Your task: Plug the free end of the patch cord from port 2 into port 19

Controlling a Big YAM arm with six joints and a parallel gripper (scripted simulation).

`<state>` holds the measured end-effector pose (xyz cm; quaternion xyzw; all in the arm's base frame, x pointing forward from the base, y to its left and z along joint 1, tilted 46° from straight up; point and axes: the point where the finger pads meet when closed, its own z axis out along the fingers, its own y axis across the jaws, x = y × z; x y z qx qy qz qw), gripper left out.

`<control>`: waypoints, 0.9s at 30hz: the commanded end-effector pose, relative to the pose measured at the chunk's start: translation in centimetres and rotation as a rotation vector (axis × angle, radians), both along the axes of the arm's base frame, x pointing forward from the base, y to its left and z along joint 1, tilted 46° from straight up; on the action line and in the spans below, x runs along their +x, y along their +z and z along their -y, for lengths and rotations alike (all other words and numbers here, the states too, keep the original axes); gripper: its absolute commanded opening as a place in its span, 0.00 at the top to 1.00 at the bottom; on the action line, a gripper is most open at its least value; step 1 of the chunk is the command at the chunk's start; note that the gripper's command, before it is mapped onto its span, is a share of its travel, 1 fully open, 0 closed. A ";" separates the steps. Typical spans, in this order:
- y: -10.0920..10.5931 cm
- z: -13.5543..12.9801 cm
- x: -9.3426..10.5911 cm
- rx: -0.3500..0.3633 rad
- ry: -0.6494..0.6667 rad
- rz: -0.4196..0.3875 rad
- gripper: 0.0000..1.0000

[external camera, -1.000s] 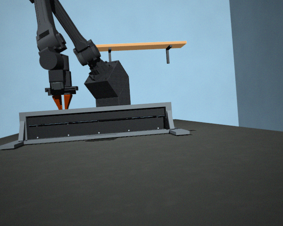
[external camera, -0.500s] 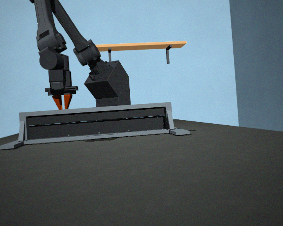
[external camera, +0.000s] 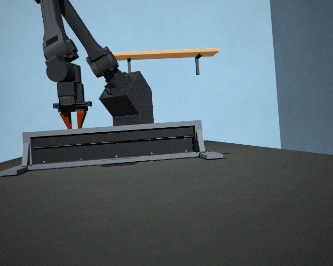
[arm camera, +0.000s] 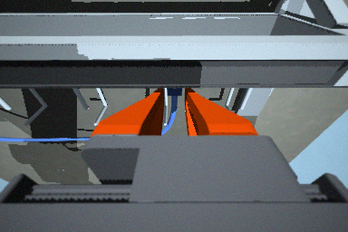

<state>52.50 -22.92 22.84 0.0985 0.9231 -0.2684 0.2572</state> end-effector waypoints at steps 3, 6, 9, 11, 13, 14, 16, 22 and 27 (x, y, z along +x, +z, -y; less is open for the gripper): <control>2.5 -0.2 0.4 -0.018 0.017 0.044 0.64; 2.6 -0.1 0.5 -0.019 0.014 0.047 0.64; 2.7 0.0 0.5 -0.019 0.014 0.048 0.64; 2.7 0.0 0.5 -0.020 0.013 0.050 0.64; 2.8 0.0 0.5 -0.021 0.012 0.051 0.64; 2.9 0.0 0.5 -0.021 0.011 0.052 0.64; 3.0 0.1 0.5 -0.022 0.010 0.054 0.64; 3.2 0.1 0.4 -0.024 0.009 0.059 0.64; 3.3 0.1 0.3 -0.024 0.008 0.060 0.64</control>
